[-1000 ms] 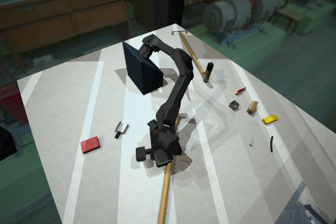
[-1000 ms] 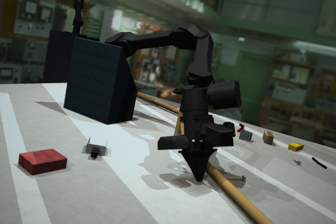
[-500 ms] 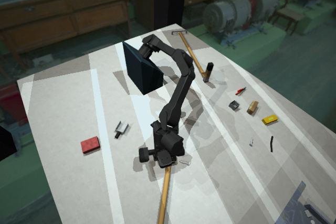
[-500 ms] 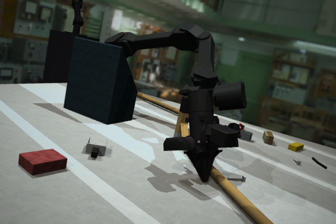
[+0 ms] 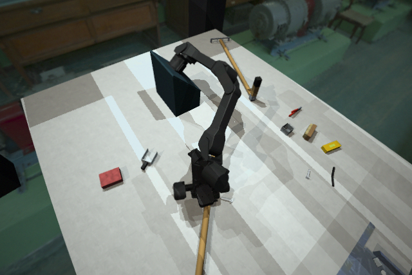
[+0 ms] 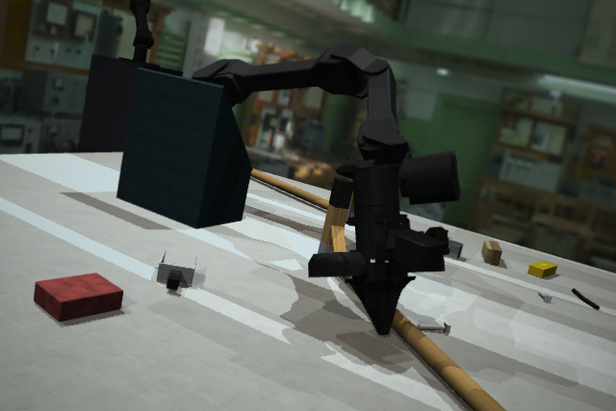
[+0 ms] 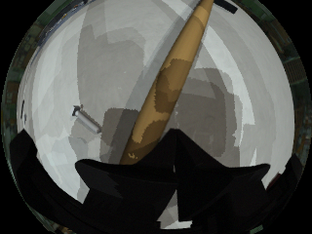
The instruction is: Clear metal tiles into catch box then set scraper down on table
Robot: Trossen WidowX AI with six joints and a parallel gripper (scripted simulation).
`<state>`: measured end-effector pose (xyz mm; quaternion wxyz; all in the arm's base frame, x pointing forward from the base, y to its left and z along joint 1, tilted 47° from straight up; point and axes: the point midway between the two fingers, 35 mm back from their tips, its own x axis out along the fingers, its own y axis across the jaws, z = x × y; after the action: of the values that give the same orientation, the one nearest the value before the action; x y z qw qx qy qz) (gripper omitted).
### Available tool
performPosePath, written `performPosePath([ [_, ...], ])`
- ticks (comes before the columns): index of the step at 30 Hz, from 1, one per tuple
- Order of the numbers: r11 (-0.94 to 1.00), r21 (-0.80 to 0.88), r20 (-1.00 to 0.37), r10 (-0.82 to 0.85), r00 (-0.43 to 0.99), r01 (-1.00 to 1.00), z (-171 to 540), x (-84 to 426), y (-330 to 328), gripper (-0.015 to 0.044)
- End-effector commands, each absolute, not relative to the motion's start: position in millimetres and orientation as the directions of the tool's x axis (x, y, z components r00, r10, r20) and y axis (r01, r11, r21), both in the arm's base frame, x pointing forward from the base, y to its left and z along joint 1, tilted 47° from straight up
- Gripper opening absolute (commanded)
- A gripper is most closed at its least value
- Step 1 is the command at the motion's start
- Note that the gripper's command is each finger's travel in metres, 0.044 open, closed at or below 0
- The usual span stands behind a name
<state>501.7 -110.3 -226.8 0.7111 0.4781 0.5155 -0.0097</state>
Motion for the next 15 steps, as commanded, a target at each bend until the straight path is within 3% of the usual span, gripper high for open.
performPosePath([
  [1,0.547,0.674,-0.739,0.474,0.479,0.497,-218.9,511.3,-110.0,0.0],
  [15,0.546,0.674,-0.738,0.475,0.479,0.497,-211.3,521.2,-104.6,0.0],
])
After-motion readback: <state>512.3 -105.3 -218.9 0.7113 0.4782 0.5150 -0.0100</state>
